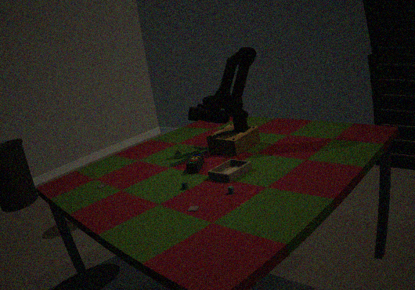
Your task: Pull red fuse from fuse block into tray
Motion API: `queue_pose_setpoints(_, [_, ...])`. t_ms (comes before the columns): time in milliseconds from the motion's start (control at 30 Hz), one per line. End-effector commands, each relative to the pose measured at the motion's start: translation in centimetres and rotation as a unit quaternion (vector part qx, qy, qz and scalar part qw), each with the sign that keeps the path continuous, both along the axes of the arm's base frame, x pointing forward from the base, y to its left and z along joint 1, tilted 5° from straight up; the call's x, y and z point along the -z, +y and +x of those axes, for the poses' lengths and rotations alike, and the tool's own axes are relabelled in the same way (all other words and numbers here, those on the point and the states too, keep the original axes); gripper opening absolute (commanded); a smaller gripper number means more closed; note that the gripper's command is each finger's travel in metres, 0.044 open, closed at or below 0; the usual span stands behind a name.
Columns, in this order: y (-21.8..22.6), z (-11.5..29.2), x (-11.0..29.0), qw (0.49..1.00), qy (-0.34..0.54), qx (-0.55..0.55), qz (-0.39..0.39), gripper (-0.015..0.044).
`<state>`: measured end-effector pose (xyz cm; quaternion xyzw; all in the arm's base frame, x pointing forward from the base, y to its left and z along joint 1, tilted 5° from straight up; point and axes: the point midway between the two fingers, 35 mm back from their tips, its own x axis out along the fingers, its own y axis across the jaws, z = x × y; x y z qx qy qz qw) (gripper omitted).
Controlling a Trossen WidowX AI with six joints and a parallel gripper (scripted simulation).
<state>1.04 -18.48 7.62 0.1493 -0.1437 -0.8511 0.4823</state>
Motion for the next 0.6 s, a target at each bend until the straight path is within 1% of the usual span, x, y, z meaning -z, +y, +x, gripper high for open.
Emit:
queue_pose_setpoints(0, [-0.1,0.1,0.0,1.000,0.006,-0.003,0.007,0.0313])
queue_pose_setpoints(33, [-0.2,0.6,0.1,0.999,0.025,-0.014,0.027,0.0286])
queue_pose_setpoints(133, [-0.9,3.2,0.6,0.978,0.133,-0.080,0.137,0.0208])
queue_pose_setpoints(200, [-1.2,5.1,0.9,0.946,0.211,-0.133,0.206,0.0155])
queue_pose_setpoints(300, [-1.3,7.9,1.4,0.873,0.325,-0.216,0.292,0.0076])
queue_pose_setpoints(400, [-1.0,10.6,1.9,0.772,0.433,-0.302,0.354,0.0074])
queue_pose_setpoints(500, [-0.4,13.2,2.3,0.650,0.528,-0.382,0.389,0.0074])
queue_pose_setpoints(567, [-0.1,14.1,2.4,0.605,0.557,-0.409,0.395,0.0074])
